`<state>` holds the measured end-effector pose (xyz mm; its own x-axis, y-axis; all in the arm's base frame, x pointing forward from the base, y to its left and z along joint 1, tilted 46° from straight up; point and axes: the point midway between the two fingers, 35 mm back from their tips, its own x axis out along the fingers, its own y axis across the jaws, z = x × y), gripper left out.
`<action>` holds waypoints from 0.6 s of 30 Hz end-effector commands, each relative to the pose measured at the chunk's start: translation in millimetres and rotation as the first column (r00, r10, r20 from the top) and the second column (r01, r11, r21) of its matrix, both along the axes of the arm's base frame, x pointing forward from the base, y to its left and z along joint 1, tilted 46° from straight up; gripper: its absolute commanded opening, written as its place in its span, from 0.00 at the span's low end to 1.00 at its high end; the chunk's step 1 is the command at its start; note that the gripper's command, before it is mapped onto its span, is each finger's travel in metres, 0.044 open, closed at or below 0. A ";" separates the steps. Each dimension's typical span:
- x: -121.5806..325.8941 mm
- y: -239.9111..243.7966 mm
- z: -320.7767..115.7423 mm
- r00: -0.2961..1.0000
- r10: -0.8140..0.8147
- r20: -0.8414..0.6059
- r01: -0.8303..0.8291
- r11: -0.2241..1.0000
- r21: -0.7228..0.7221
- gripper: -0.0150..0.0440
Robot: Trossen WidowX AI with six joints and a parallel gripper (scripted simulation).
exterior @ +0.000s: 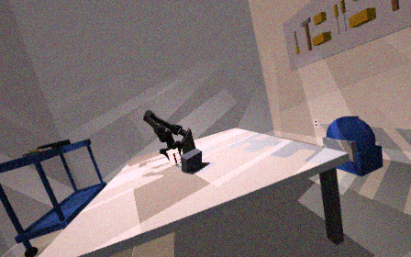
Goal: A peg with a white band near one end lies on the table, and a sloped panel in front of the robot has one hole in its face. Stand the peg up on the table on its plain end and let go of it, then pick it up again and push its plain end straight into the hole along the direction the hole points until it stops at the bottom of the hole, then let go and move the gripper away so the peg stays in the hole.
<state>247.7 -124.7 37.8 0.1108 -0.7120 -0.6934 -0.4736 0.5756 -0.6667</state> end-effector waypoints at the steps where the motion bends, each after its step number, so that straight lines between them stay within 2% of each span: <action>1: 0.0 0.0 0.0 1.000 0.000 0.000 0.000 1.000 0.000 0.96; 16: 0.0 0.0 0.0 1.000 0.000 0.000 0.000 1.000 0.000 0.29; 18: 0.0 0.0 0.0 1.000 0.000 0.000 0.000 1.000 0.000 0.27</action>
